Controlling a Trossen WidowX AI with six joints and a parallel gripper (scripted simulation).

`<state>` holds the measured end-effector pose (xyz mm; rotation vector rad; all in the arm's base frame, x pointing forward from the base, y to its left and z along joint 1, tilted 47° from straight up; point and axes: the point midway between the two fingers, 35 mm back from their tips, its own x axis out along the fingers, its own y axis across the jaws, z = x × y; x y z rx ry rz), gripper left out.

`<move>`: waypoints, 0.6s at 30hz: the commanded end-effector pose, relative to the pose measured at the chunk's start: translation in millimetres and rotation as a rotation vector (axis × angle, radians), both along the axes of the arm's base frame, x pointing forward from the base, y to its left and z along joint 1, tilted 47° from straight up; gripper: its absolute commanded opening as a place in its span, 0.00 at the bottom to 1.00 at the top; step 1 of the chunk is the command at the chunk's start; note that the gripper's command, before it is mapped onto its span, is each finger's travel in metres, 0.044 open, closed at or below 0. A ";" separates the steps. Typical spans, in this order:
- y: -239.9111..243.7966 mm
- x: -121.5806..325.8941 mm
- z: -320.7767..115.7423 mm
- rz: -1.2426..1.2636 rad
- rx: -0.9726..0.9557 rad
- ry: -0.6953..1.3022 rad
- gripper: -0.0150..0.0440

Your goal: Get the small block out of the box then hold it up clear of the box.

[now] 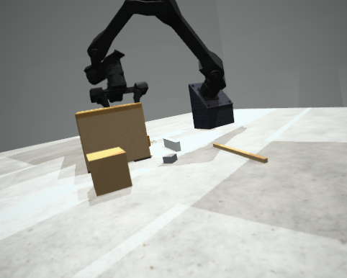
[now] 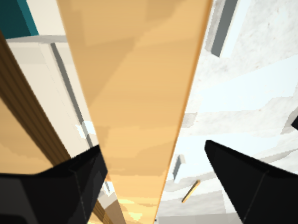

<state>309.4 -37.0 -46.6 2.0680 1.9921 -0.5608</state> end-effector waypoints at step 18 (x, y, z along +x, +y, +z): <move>19.2 1.7 10.8 0.002 0.002 0.001 0.93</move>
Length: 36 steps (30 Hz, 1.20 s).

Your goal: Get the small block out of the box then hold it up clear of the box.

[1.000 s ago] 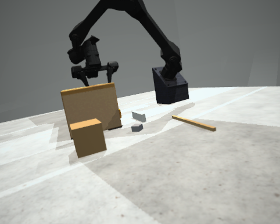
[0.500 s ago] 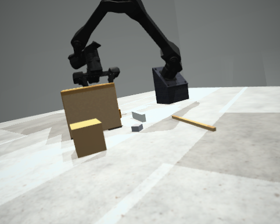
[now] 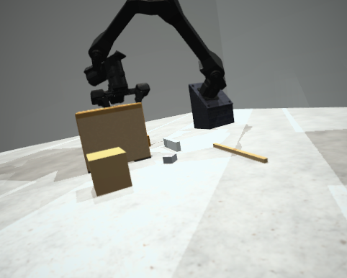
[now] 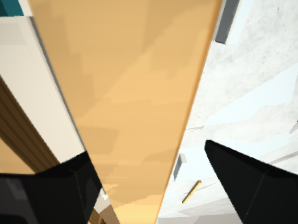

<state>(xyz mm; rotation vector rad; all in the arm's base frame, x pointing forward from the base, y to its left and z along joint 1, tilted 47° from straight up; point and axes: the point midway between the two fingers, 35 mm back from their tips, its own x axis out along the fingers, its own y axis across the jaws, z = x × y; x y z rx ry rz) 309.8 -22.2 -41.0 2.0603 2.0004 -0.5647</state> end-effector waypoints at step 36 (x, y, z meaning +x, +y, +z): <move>43.8 8.4 45.7 -0.005 0.005 -0.002 0.93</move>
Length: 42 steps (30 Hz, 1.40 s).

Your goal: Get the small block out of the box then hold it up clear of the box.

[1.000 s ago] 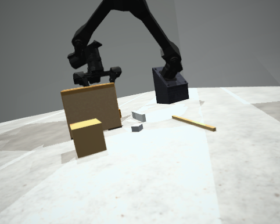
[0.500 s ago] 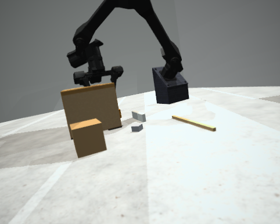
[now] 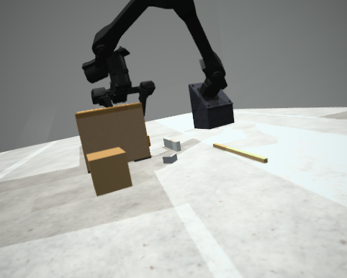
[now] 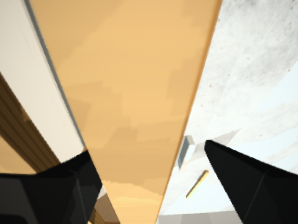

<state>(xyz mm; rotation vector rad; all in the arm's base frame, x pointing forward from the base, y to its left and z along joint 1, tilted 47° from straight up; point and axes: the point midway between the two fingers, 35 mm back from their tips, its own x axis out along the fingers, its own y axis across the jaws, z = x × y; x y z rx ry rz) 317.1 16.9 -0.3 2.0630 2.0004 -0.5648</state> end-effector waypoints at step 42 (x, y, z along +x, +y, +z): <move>19.2 3.5 20.2 -0.003 0.005 -0.003 0.93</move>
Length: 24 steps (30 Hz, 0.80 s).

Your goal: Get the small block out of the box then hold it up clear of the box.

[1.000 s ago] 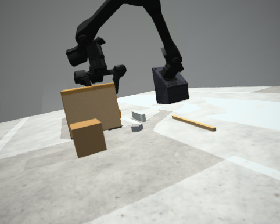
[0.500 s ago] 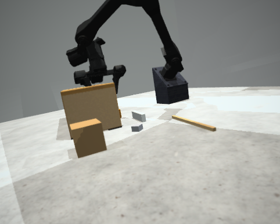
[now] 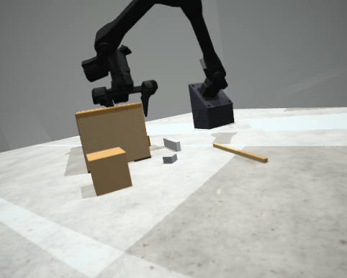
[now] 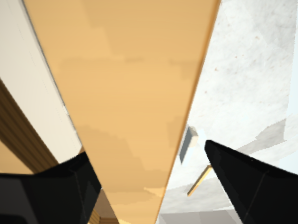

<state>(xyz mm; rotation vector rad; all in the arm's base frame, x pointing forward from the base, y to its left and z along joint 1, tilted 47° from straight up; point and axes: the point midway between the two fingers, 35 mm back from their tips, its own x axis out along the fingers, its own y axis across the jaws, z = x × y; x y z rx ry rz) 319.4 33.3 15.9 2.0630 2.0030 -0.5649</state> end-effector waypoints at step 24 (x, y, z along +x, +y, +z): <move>3.4 1.8 4.5 -0.004 0.003 -0.004 0.93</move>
